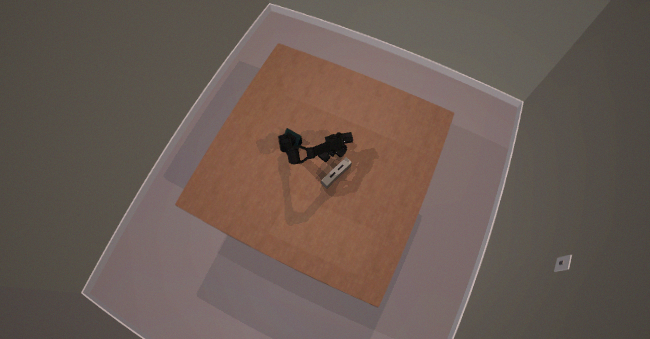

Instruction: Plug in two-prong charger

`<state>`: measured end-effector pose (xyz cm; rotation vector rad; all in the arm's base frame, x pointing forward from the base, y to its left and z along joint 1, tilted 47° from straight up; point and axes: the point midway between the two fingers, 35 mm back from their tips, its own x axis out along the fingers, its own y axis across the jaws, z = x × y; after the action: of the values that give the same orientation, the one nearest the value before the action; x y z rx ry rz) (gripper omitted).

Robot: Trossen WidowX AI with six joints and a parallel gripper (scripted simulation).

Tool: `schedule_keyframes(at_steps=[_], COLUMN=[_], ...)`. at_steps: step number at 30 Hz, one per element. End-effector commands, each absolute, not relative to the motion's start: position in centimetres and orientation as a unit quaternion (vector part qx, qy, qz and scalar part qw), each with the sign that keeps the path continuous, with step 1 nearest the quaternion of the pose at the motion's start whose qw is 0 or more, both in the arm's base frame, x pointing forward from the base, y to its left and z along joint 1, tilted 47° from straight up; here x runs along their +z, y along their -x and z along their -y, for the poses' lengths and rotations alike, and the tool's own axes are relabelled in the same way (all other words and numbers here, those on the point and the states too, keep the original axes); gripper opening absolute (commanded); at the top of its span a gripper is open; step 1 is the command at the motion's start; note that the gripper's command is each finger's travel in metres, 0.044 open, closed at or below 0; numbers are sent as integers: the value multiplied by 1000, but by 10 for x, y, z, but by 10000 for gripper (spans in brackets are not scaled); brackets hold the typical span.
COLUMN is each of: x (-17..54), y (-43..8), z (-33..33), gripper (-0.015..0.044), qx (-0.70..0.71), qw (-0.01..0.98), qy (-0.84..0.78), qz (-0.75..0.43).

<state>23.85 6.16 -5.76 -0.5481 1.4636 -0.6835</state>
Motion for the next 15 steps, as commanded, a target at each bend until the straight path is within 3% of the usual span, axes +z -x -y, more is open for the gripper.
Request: schedule_keyframes(at_steps=[1,12,15], x=[-60,-58,-58], y=[-238,-238,-238], z=[-58,-61,-61], gripper=[440,151,131], qx=[-301,-302,-302], qw=[657,658,658], qy=[247,242,242], qz=[-645,-646,-646])
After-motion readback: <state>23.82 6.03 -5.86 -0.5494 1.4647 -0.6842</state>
